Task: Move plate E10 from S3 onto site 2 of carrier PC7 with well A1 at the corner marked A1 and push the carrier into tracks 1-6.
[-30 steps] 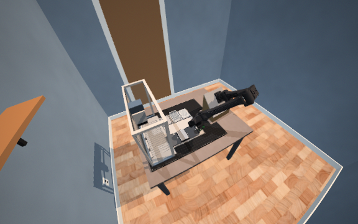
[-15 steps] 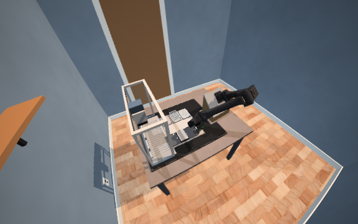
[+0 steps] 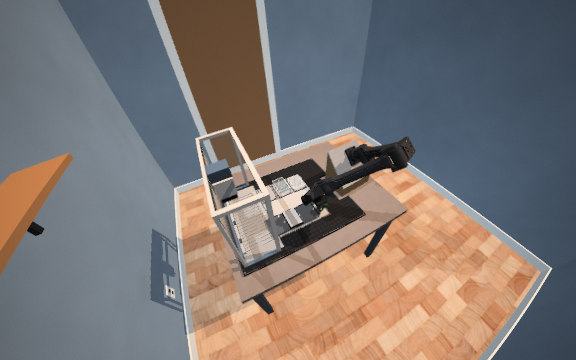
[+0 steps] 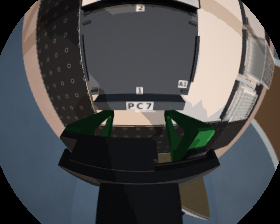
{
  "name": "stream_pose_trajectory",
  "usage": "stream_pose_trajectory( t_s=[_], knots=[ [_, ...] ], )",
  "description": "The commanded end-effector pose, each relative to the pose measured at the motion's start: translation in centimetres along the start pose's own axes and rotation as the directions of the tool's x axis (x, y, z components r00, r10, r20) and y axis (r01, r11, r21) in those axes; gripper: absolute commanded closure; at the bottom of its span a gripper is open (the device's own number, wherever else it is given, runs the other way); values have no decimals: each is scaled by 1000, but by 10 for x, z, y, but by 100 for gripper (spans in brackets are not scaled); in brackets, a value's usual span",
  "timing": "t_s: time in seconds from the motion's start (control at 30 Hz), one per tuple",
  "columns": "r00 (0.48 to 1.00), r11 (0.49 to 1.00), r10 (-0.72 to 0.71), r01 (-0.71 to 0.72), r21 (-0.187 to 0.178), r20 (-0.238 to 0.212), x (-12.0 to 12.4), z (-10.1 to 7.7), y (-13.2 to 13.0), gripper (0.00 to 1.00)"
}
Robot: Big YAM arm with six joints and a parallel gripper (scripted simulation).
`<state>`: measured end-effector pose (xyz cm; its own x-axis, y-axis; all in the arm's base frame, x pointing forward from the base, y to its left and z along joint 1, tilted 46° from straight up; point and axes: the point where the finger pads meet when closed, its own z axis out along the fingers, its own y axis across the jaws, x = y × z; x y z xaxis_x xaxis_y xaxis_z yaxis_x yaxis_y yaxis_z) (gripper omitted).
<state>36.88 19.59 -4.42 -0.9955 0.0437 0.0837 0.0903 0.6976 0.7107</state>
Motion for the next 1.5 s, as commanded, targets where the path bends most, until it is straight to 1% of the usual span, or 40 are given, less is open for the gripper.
stream_pose_trajectory(
  t_s=[0.0,0.9,0.93,0.97,1.03,1.47],
  knots=[
    [999,1000,-9,9,-9,53,-32,-14,1,20],
    [998,1000,-19,19,-8,55,-42,-15,2,20],
    [998,1000,2,-1,-12,64,-45,-9,3,20],
    [999,1000,-15,15,-7,50,-43,-15,2,20],
    [998,1000,-21,22,-9,56,-46,-15,2,20],
    [998,1000,-20,21,-9,53,-57,-16,1,20]
  ],
)
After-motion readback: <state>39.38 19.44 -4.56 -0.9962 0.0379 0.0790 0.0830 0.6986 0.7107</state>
